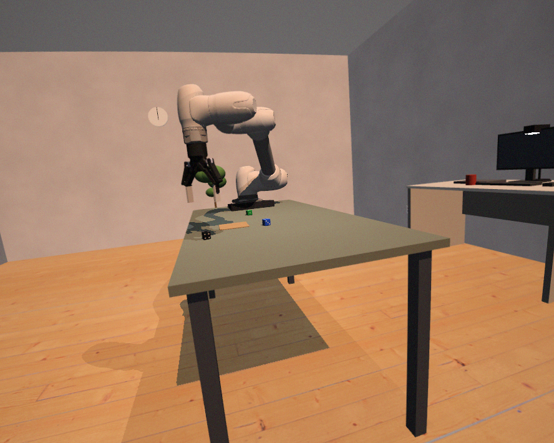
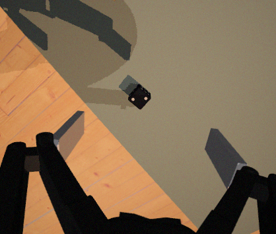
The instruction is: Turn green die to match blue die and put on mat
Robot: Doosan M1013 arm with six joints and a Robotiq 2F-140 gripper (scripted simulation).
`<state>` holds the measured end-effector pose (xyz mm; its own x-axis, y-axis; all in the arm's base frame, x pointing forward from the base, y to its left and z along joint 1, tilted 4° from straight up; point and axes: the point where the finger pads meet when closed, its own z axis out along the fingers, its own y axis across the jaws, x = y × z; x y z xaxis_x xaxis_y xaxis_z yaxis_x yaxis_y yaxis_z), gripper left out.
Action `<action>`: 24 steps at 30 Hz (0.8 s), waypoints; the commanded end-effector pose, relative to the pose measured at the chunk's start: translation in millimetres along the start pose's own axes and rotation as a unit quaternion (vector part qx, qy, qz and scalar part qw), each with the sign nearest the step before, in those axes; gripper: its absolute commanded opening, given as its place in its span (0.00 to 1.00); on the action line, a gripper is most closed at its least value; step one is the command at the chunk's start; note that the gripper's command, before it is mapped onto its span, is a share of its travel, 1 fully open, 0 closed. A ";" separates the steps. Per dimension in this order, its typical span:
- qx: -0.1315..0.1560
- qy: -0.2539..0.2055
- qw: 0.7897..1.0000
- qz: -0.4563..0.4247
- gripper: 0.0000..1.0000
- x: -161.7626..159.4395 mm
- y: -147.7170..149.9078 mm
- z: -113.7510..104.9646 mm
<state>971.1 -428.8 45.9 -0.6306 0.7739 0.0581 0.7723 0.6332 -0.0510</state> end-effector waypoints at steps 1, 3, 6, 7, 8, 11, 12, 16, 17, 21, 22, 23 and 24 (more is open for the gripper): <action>0.000 0.000 1.000 0.000 1.00 0.0 0.0 -0.3; 0.000 0.000 1.000 0.000 1.00 0.0 0.0 -0.3; 0.001 0.000 1.000 0.001 1.00 0.0 0.0 3.1; 0.001 0.000 1.000 0.002 1.00 0.0 0.0 5.6; 0.001 0.000 1.000 0.002 1.00 0.0 -0.1 8.6; 0.001 0.000 1.000 0.002 1.00 0.0 -0.2 22.3; 0.001 0.000 1.000 0.002 1.00 -0.1 -0.2 28.3; 0.001 0.000 1.000 0.002 1.00 -0.1 -0.5 54.8; 0.001 0.000 1.000 0.002 1.00 -0.2 -0.5 61.2; 0.001 0.000 1.000 0.002 1.00 -0.2 -0.6 72.3; 0.001 0.000 1.000 0.002 1.00 -0.2 -0.7 76.8; 0.001 0.000 1.000 0.002 1.00 -0.2 -0.7 80.4; 0.001 0.000 1.000 0.002 1.00 -0.2 -0.7 83.1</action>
